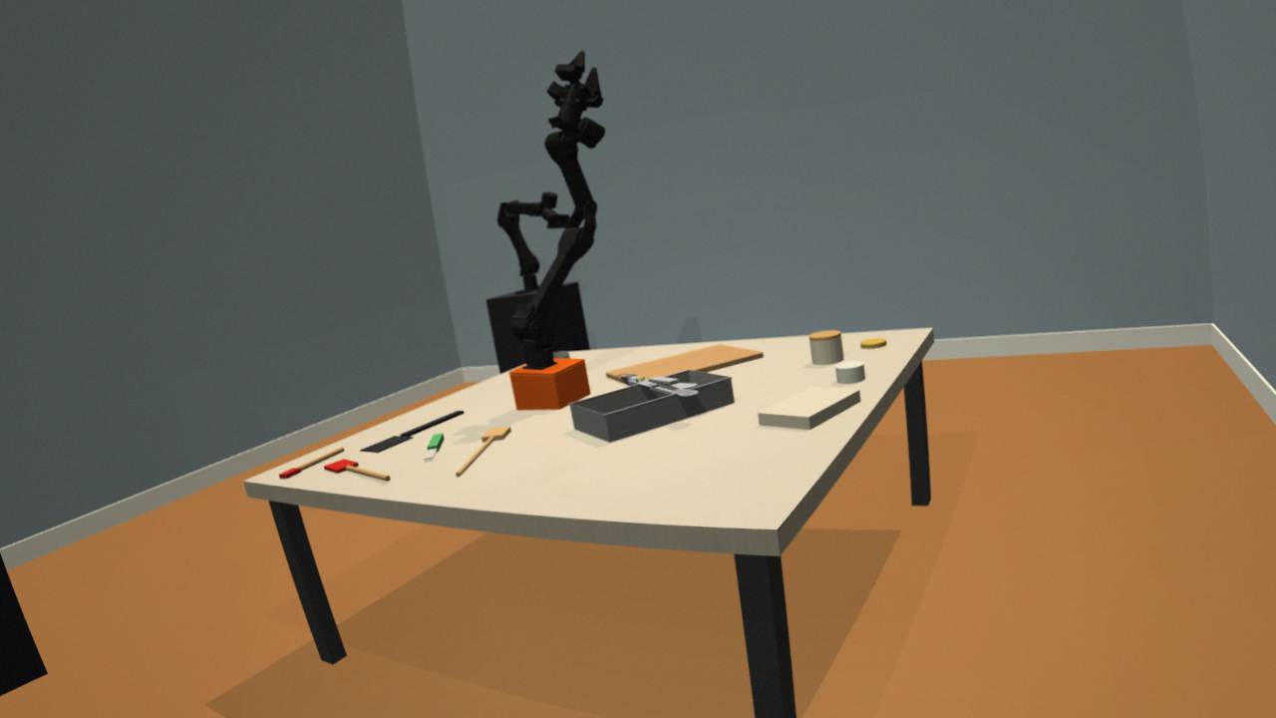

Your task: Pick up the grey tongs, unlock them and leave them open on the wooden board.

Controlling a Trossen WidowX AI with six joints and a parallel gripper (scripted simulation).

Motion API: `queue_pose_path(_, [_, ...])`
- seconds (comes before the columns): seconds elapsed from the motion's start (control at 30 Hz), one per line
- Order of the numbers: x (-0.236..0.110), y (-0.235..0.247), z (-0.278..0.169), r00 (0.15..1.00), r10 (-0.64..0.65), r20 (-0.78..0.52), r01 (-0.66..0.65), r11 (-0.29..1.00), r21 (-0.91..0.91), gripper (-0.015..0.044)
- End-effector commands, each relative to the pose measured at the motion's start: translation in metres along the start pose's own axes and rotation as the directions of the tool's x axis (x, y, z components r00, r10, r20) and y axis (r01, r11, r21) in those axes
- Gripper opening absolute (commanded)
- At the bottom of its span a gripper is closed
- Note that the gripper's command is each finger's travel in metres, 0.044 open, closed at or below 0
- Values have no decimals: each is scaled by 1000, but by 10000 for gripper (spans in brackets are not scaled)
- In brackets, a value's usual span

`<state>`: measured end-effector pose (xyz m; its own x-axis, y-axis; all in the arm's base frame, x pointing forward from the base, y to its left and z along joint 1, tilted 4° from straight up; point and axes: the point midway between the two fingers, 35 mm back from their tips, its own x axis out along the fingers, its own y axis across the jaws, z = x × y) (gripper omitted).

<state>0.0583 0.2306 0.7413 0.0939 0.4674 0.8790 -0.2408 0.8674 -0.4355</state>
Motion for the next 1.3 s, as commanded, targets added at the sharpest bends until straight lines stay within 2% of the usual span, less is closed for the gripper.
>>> queue_pose_path(0.0, [0, -2, 2, 1000, -6, 3, 6, 1000, -2, 374])
queue_pose_path(0.13, [-5, -25, 17, 997, -68, 36, 69, 997, -18, 269])
queue_pose_path(0.17, [-7, -33, 24, 995, -92, 49, 93, 995, -23, 260])
queue_pose_path(0.43, [-31, -99, 63, 955, -266, 132, 274, 961, -46, 260])
queue_pose_path(0.73, [-88, -205, 96, 822, -544, 171, 559, 827, -58, 260])
queue_pose_path(0.97, [-145, -278, 94, 680, -722, 127, 731, 681, -41, 260])
queue_pose_path(1.27, [-183, -318, 79, 587, -806, 76, 809, 588, -11, 260])
